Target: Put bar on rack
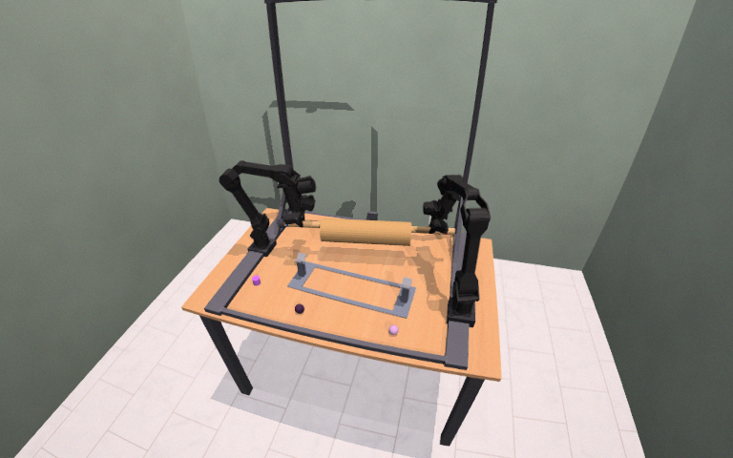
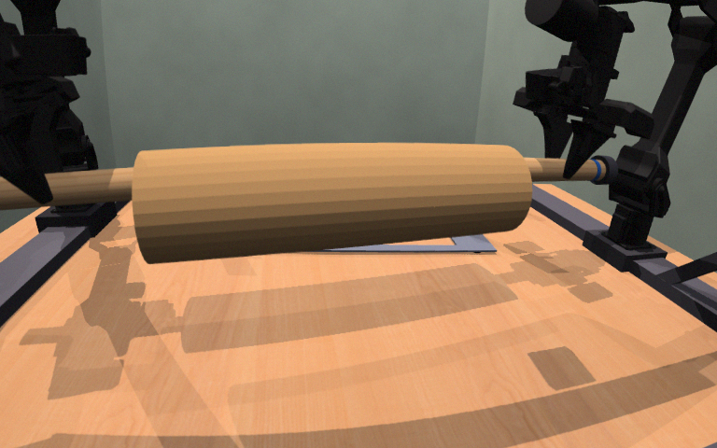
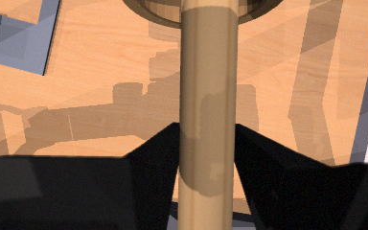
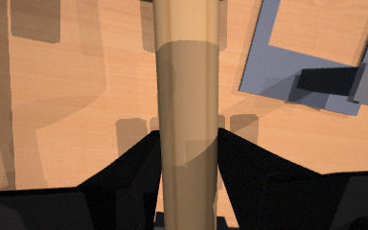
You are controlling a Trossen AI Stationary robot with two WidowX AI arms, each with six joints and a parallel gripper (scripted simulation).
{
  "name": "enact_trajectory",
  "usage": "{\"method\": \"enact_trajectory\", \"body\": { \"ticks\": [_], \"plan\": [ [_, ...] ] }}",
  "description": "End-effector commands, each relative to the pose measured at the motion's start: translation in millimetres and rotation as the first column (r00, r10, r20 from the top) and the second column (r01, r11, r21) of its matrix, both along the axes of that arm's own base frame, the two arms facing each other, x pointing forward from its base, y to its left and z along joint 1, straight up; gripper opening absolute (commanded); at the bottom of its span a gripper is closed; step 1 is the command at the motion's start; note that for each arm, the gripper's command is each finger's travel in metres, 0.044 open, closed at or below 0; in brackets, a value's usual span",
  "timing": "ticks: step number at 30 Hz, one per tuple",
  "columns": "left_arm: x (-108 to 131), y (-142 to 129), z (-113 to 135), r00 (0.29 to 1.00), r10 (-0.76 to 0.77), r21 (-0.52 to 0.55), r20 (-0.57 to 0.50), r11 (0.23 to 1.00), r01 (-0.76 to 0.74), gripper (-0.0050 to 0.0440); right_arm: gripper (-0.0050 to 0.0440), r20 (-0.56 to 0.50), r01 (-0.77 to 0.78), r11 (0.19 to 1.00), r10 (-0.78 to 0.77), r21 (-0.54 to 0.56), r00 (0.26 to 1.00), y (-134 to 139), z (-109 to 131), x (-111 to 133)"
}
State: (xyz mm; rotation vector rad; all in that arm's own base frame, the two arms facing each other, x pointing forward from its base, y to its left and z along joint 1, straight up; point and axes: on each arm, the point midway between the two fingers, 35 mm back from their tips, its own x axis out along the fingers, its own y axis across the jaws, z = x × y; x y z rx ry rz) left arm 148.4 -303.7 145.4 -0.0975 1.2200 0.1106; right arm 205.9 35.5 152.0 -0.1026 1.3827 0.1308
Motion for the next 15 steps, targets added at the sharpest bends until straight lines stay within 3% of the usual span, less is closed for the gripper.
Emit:
{"method": "enact_trajectory", "body": {
  "ticks": [1, 15],
  "plan": [
    [0.4, 2.0, 23.5, 1.000, -0.009, -0.077, 0.026, 0.997, 0.011, 0.0050, 0.0050, 0.051, 0.003, 1.000, -0.003, 0.010, 0.999, -3.0, 13.4, 2.2],
    [-0.2, 34.4, 18.5, 0.999, -0.034, -0.060, 0.021, 0.998, 0.035, 0.0050, 0.0050, 0.049, 0.029, 1.000, -0.029, 0.004, 0.998, -19.8, 14.3, 0.2]
  ]
}}
